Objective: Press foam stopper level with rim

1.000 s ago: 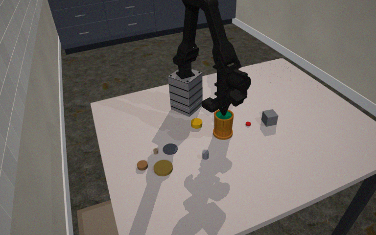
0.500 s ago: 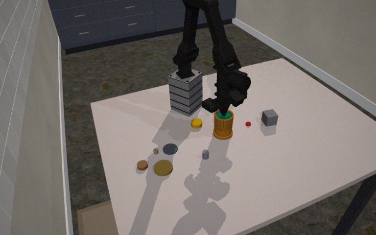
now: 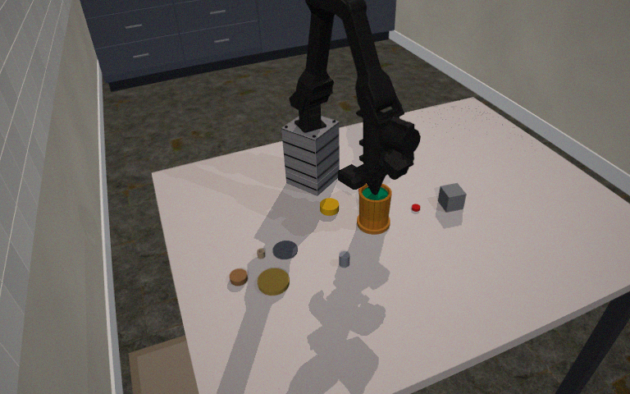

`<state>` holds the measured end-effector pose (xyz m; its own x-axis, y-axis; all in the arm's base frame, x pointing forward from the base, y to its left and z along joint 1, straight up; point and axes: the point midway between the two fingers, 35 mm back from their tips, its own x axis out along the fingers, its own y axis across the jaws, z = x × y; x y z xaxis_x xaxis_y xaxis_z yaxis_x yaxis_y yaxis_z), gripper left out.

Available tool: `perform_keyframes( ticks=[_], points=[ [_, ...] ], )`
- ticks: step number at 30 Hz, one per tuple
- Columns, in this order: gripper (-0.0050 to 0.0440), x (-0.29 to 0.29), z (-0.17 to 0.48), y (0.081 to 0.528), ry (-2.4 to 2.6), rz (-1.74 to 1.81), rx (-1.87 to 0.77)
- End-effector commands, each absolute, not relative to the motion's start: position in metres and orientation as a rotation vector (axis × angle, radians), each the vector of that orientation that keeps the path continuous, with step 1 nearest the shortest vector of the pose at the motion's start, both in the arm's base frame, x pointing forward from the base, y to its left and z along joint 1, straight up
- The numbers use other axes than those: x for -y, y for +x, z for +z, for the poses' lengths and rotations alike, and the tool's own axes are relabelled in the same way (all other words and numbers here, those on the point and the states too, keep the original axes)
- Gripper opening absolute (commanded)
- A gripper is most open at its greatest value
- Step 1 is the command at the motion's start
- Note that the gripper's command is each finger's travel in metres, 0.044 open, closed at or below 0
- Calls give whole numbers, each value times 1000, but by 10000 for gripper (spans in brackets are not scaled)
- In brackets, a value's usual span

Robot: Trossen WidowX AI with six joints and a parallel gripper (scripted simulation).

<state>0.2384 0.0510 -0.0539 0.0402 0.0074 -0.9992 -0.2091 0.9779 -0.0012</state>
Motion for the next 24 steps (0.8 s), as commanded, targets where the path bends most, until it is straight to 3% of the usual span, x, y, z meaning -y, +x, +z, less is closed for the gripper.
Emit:
perform_keyframes(
  ticks=[1,24],
  points=[
    [0,-49,-57,233,-166,161,-1542],
    [0,-49,-59,233,-166,161,-1541]
  ],
)
